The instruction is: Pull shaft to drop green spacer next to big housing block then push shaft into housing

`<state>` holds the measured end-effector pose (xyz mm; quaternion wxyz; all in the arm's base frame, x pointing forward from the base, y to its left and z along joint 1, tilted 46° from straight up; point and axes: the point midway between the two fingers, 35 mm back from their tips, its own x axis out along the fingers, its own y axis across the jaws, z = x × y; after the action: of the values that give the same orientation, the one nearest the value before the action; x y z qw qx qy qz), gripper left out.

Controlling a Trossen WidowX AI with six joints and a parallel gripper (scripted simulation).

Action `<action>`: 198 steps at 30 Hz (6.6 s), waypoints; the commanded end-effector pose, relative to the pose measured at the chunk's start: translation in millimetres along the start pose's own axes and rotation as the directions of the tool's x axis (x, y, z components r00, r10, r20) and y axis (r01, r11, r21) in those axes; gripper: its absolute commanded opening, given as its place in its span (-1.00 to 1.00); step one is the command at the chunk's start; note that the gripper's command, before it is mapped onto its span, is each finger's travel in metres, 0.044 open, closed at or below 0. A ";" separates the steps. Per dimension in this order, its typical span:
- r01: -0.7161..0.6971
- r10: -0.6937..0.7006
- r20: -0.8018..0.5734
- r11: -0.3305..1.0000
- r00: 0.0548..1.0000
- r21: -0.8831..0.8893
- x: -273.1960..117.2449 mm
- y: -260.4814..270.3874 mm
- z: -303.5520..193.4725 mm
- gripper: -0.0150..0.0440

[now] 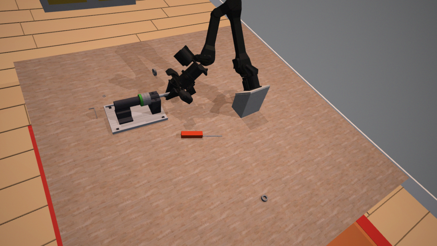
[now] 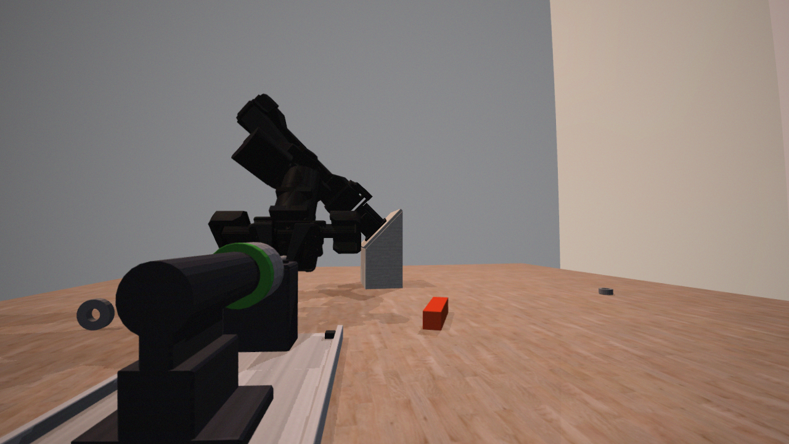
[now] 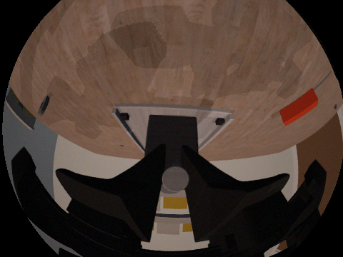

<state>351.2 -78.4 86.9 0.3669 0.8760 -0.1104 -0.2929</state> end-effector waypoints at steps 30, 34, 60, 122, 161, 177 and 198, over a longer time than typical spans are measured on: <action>-0.003 0.003 0.002 1.000 1.000 -0.006 -3.7 0.7 3.5 -0.49; -0.003 0.003 0.002 1.000 1.000 -0.006 -4.1 0.7 3.9 -0.49; -0.003 0.003 0.002 1.000 1.000 -0.006 -6.5 0.7 6.3 -0.49; -0.002 0.003 0.002 1.000 1.000 -0.007 -12.3 0.6 12.2 -0.49; -0.002 0.002 0.002 1.000 1.000 -0.007 -15.9 0.6 15.9 -0.49; -0.002 0.002 0.003 1.000 1.000 -0.007 -17.4 0.6 17.4 -0.49; -0.002 0.002 0.003 1.000 1.000 -0.007 -19.4 0.6 19.4 -0.49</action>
<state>325.1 -81.7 84.3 0.3671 0.8756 -0.1102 -0.2939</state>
